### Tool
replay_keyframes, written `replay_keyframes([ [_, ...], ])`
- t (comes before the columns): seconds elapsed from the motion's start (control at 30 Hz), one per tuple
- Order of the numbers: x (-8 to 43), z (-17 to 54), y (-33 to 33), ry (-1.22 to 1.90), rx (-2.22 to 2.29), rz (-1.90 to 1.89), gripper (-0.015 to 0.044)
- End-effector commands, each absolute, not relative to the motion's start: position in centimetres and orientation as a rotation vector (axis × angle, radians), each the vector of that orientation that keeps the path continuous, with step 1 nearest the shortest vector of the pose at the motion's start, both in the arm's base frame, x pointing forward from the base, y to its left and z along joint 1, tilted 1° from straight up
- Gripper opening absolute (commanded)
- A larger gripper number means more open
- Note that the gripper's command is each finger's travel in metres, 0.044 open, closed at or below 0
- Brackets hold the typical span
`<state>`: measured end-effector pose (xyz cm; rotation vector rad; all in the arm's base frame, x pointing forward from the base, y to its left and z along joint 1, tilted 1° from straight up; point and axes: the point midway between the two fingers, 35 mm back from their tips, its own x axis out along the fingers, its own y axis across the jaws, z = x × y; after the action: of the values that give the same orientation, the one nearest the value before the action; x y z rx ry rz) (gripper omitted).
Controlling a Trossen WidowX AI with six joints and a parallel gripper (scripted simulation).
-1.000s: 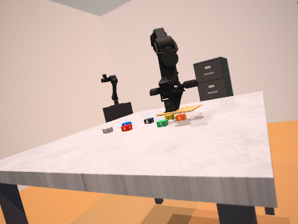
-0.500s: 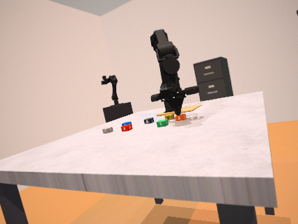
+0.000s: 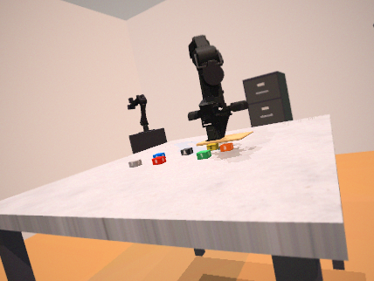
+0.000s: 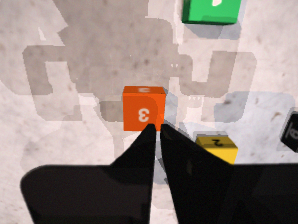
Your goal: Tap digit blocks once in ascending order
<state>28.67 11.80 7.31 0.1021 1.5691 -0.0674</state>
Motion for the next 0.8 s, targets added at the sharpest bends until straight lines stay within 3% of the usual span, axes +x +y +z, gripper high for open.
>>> replay_keyframes([
  [0.0,29.0,9.6,11.9,1.561,0.108,-0.064,0.0020],
  [0.17,28.7,15.5,11.7,1.561,0.108,-0.064,0.0020],
  [0.4,29.0,15.7,10.7,1.560,0.107,-0.065,0.0020],
  [0.77,29.5,15.5,-5.8,1.558,0.093,-0.079,0.0020],
])
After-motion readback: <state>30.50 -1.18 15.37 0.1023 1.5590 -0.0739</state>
